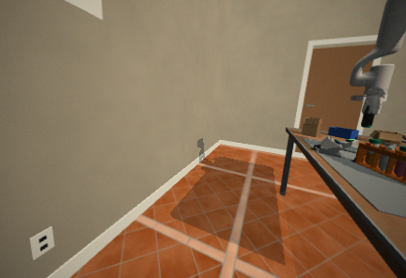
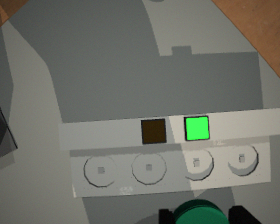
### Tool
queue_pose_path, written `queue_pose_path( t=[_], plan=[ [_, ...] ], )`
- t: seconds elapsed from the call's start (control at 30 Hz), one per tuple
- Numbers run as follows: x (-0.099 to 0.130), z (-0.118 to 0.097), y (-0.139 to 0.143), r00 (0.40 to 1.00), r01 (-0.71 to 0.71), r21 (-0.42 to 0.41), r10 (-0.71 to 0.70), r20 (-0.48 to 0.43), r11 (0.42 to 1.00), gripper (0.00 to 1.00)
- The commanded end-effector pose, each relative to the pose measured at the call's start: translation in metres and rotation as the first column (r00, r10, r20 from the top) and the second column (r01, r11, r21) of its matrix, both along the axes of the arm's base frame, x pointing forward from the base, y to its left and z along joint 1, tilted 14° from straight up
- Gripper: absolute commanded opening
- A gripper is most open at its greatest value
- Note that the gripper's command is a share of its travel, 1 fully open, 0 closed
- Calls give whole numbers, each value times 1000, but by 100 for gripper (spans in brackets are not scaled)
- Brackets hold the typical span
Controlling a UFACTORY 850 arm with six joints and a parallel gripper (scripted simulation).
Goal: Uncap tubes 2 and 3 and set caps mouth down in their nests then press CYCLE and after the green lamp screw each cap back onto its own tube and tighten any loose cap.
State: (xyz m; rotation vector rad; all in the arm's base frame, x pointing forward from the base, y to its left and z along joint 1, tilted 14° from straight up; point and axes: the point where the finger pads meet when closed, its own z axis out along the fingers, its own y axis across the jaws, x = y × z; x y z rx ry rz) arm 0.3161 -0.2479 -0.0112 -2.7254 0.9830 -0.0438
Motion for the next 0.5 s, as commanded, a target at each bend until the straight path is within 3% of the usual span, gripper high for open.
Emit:
queue_pose_path(
  t=[0.0, 0.47],
  plan=[
    [7, 8, 25, 1000, 8, 5, -8, -10, 1000, 0],
    [24, 28, 105, 1000, 8, 5, -8, -10, 1000, 0]
  ],
)
